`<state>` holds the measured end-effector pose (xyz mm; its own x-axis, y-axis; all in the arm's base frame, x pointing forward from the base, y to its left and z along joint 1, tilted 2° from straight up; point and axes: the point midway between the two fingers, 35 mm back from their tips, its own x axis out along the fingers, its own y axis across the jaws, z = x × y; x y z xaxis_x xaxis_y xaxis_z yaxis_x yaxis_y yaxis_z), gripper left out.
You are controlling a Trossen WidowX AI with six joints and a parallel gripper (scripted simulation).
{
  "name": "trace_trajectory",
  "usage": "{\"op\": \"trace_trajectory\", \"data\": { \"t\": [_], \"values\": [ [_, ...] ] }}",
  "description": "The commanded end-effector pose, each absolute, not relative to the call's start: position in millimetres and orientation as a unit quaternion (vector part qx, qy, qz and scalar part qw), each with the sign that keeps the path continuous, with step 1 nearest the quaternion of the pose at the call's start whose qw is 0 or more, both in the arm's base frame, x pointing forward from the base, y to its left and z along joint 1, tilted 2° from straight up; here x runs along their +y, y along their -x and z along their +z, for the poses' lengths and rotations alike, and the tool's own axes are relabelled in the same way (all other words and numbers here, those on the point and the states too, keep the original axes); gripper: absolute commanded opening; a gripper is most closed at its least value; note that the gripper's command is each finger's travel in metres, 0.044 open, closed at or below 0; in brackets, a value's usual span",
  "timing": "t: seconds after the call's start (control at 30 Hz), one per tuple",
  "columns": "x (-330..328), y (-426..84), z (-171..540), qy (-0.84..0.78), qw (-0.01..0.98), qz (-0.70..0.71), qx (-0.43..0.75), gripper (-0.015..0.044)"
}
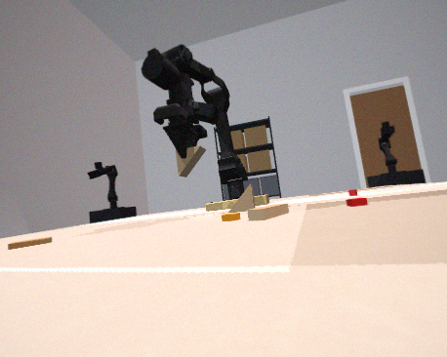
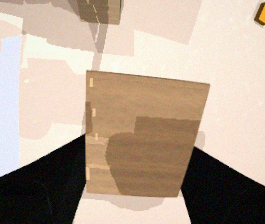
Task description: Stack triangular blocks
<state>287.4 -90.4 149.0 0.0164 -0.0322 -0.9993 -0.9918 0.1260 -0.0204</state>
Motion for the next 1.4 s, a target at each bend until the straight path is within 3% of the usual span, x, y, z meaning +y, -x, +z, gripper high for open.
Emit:
{"op": "trace_trajectory", "data": {
  "t": [0.0, 0.43, 1.37],
  "values": [
    [-76.6, -276.0, 156.3, 0.477, 0.527, 0.455, 0.537, 0.0],
    [-46.6, -252.0, 172.0, 0.475, 0.527, 0.456, 0.537, 0.0],
    [-1.9, -254.3, 72.4, 0.474, 0.528, 0.457, 0.536, 0.0]
  ]
}}
